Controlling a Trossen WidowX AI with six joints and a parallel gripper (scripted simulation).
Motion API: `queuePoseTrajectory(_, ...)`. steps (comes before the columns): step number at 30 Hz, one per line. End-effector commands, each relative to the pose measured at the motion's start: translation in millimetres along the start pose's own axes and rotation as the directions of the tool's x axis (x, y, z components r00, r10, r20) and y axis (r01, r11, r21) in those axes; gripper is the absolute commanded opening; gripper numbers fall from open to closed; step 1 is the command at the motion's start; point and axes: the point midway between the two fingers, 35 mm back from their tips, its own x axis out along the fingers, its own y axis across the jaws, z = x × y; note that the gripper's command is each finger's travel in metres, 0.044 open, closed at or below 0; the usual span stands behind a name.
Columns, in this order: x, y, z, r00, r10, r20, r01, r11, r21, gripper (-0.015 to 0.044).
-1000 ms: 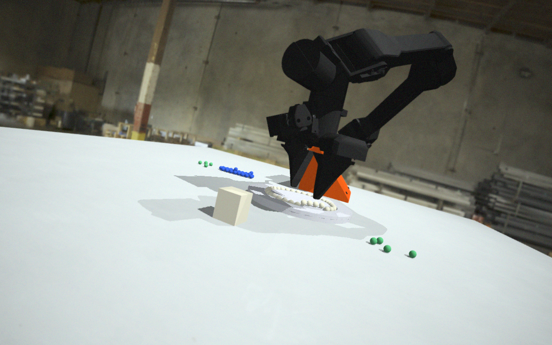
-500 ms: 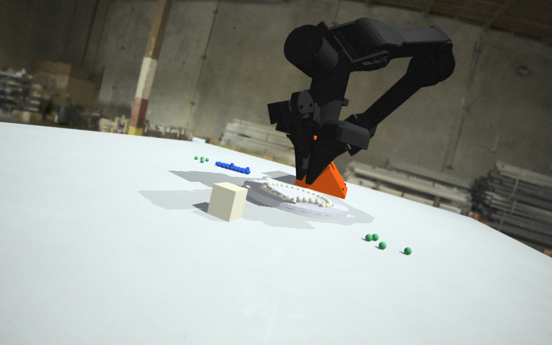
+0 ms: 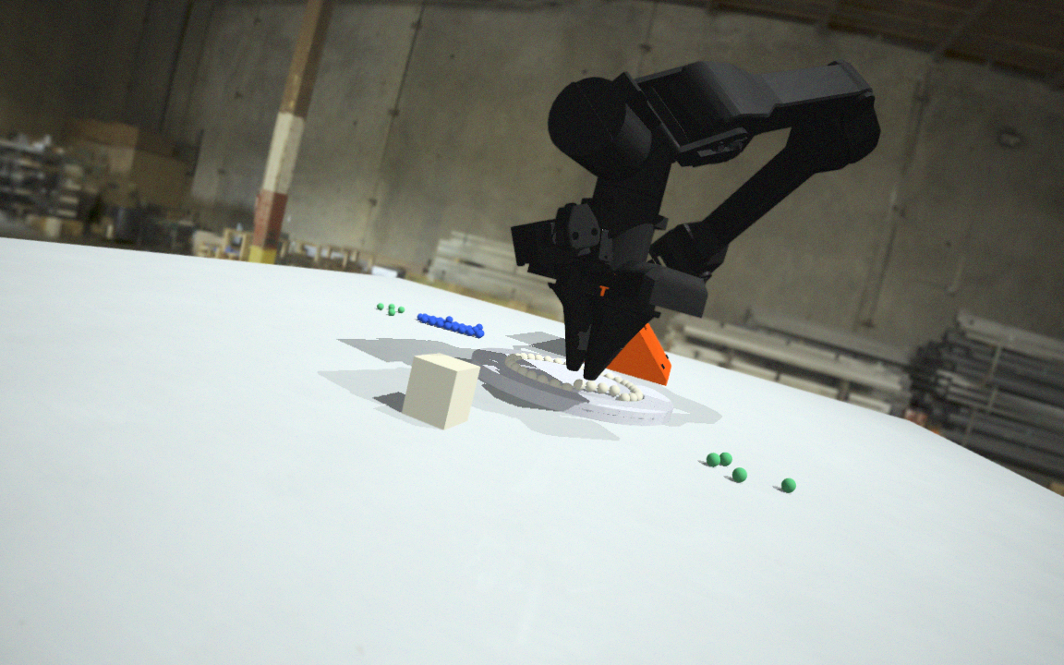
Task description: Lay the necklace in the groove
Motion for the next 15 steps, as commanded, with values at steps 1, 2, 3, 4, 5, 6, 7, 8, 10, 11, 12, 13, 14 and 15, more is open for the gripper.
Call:
queuePoseTrajectory(1,8.1,-0.6,-1.4,1.000,0.002,-0.005,-0.002,1.000,0.004,0.0120)
queuePoseTrajectory(2,9.7,-0.7,-1.6,1.000,0.002,-0.005,-0.002,1.000,0.004,0.0120)
queuePoseTrajectory(3,11.0,-0.7,-1.7,1.000,0.002,-0.005,-0.002,1.000,0.004,0.0120)
queuePoseTrajectory(4,11.8,-0.7,-1.8,1.000,0.002,-0.006,-0.002,1.000,0.004,0.0120)
queuePoseTrajectory(5,12.1,-0.8,-1.8,1.000,0.002,-0.006,-0.002,1.000,0.004,0.0120)
queuePoseTrajectory(6,12.1,-0.8,-1.8,1.000,0.002,-0.006,-0.002,1.000,0.004,0.0120)
queuePoseTrajectory(7,12.1,-0.8,-1.8,1.000,0.002,-0.006,-0.002,1.000,0.004,0.0120)
queuePoseTrajectory(8,9.4,-0.5,-1.2,1.000,-0.002,-0.003,0.002,1.000,0.000,0.0094)
queuePoseTrajectory(10,9.4,-0.5,-1.2,1.000,-0.002,-0.003,0.002,1.000,0.000,0.0041)
queuePoseTrajectory(11,9.4,-0.5,-1.2,1.000,-0.002,-0.003,0.002,1.000,0.000,0.0015)
queuePoseTrajectory(12,9.4,-0.5,-1.2,1.000,-0.002,-0.003,0.002,1.000,0.000,0.0000)
queuePoseTrajectory(13,9.4,-0.5,-1.2,1.000,-0.002,-0.003,0.002,1.000,0.000,0.0000)
queuePoseTrajectory(14,9.4,-0.5,-1.2,1.000,-0.002,-0.003,0.002,1.000,0.000,0.0000)
queuePoseTrajectory(15,9.4,-0.5,-1.2,1.000,-0.002,-0.003,0.002,1.000,0.000,0.0000)
